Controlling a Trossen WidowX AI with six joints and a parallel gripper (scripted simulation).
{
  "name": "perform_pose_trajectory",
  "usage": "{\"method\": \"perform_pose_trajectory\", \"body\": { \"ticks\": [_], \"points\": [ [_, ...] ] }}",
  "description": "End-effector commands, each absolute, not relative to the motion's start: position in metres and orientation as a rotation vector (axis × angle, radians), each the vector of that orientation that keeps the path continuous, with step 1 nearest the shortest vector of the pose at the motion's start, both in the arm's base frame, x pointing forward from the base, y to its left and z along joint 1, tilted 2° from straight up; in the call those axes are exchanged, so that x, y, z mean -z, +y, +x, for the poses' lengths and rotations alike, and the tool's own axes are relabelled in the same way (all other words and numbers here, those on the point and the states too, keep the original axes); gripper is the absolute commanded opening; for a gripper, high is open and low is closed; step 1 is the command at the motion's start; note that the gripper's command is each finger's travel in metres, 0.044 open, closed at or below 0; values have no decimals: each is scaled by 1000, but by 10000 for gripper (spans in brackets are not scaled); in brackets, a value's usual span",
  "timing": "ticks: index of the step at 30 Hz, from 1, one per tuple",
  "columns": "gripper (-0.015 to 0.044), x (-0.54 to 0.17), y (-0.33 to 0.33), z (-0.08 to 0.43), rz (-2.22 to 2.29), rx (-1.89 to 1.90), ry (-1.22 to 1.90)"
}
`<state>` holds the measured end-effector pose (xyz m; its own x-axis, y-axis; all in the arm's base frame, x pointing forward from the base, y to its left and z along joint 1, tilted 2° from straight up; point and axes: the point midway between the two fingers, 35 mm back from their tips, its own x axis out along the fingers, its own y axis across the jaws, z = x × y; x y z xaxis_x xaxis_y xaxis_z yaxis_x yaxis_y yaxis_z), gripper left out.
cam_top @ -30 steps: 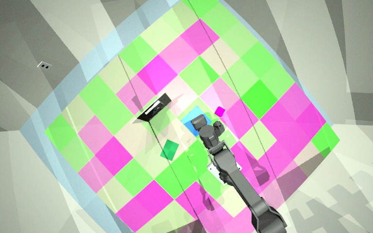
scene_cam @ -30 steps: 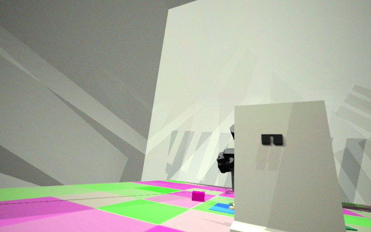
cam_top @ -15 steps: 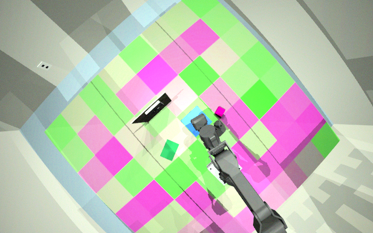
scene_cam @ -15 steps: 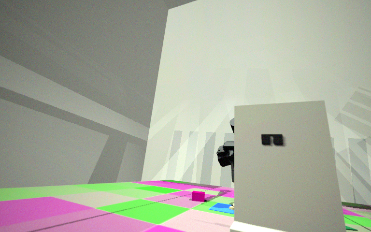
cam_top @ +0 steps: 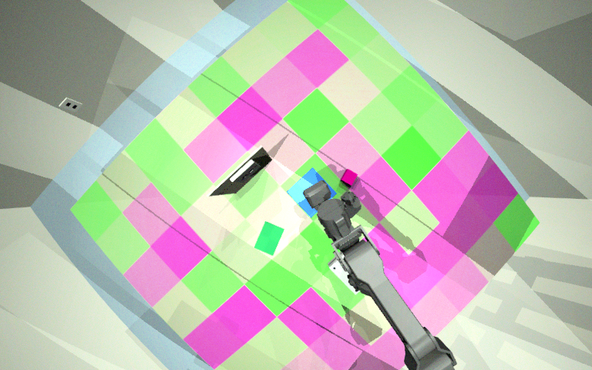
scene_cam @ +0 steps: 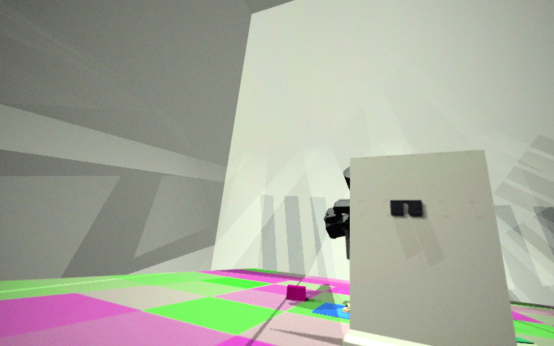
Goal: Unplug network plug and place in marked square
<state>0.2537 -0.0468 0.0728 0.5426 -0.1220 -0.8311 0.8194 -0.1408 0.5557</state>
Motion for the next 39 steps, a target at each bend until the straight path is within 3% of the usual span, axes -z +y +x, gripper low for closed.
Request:
{"method": "perform_pose_trajectory", "body": {
  "ticks": [1, 39],
  "points": [
    [156, -82, -47, 255, 1500, 912, 615],
    [156, -161, -45, 255, 1498, 913, 622]
  ]
}}
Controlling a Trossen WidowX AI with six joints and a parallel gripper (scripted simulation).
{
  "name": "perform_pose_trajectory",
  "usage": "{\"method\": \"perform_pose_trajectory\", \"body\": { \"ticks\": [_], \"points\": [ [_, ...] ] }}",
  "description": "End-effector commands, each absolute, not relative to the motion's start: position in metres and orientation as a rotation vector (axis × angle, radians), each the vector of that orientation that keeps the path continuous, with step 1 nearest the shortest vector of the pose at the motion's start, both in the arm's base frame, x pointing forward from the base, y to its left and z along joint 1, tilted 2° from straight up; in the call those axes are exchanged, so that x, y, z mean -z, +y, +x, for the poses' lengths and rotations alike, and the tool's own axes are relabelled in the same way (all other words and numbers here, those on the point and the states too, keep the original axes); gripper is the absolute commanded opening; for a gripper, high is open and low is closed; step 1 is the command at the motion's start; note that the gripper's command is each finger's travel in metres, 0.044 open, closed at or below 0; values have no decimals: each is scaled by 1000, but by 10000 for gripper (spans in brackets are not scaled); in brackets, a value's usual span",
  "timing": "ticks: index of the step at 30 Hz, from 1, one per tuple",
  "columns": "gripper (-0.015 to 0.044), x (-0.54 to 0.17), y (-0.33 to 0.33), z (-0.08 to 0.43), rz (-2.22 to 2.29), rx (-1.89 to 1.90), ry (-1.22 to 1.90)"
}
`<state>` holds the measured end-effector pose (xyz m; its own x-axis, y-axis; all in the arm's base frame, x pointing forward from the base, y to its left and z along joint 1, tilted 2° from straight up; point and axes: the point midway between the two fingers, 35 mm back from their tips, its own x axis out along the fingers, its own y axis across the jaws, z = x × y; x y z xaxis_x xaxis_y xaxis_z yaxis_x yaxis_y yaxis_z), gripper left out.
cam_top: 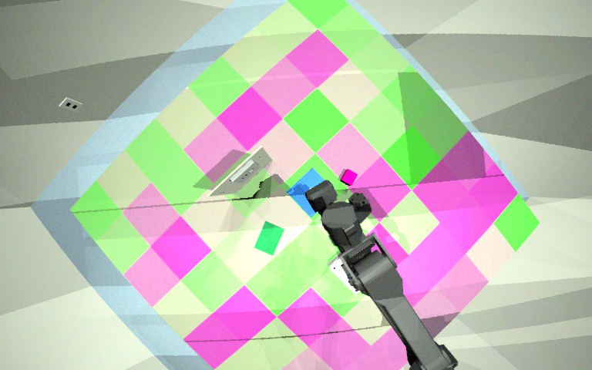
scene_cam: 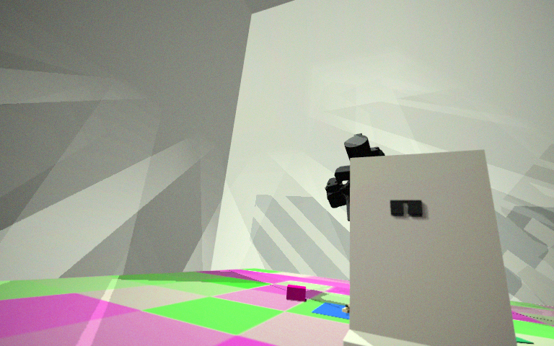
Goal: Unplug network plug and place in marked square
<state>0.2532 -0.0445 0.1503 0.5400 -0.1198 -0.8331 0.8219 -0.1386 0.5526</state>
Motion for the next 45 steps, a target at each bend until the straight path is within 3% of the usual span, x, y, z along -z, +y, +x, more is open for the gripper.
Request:
{"method": "perform_pose_trajectory", "body": {
  "ticks": [1, 18, 29, 45],
  "points": [
    [156, -165, -45, 255, 1498, 913, 621],
    [156, -212, -43, 250, 1500, 912, 616],
    [440, -212, -43, 250, 1500, 912, 616],
    [440, -212, -43, 250, 1500, 912, 616]
  ]
}}
